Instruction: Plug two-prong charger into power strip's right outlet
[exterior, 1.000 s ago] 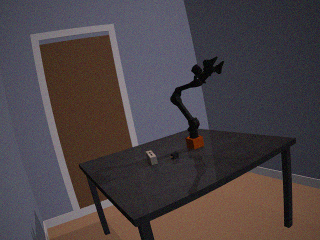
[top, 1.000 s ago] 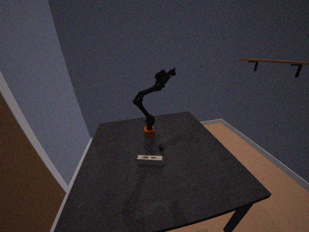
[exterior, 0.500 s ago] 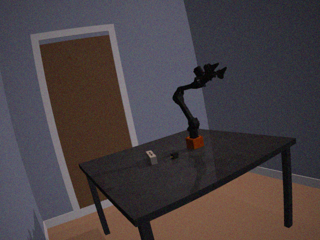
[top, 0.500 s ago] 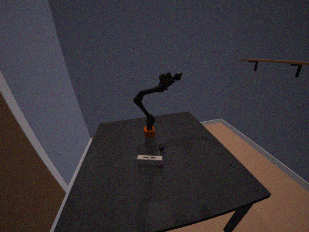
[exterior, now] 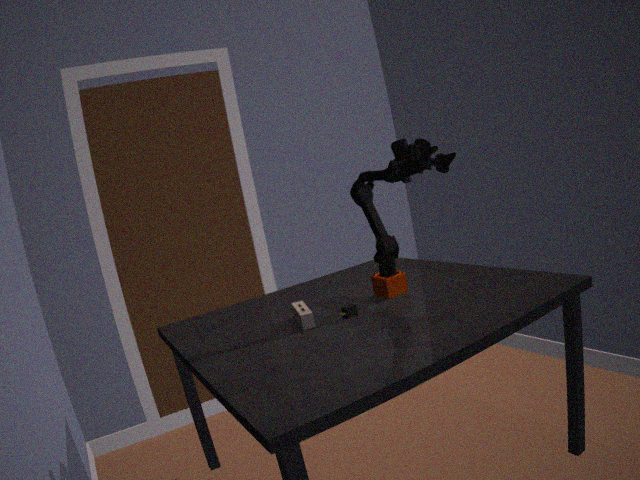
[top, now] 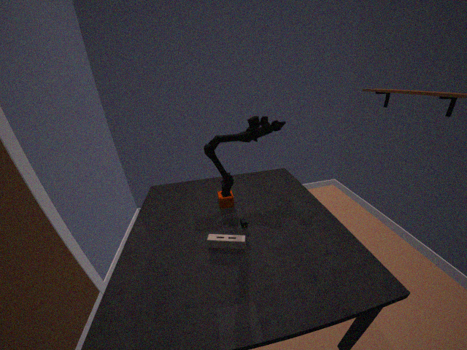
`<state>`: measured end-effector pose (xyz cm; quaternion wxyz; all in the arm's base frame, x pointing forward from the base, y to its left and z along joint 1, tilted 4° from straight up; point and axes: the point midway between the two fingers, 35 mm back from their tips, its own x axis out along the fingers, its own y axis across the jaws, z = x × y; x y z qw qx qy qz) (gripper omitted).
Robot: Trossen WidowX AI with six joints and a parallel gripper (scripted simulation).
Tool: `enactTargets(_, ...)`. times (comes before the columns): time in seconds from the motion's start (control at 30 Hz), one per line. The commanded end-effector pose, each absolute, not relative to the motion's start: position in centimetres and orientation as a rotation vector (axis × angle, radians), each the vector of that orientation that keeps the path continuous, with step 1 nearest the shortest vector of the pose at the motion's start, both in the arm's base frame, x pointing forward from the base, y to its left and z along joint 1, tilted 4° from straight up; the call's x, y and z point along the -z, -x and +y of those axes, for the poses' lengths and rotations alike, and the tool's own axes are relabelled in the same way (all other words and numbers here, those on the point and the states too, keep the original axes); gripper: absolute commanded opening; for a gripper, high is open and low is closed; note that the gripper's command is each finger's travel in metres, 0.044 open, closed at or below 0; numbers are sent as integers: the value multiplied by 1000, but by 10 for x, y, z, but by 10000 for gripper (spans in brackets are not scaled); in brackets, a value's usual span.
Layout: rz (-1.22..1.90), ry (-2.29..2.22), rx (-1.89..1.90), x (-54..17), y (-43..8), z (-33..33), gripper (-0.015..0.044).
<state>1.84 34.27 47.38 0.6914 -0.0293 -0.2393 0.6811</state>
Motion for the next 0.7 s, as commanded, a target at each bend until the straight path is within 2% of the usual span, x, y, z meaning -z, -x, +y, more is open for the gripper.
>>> enactTargets(0.0,-464,107,-1504,-455,-34,354,440)
enactTargets(0.67,-108,271,-1333,-365,-132,366,440)
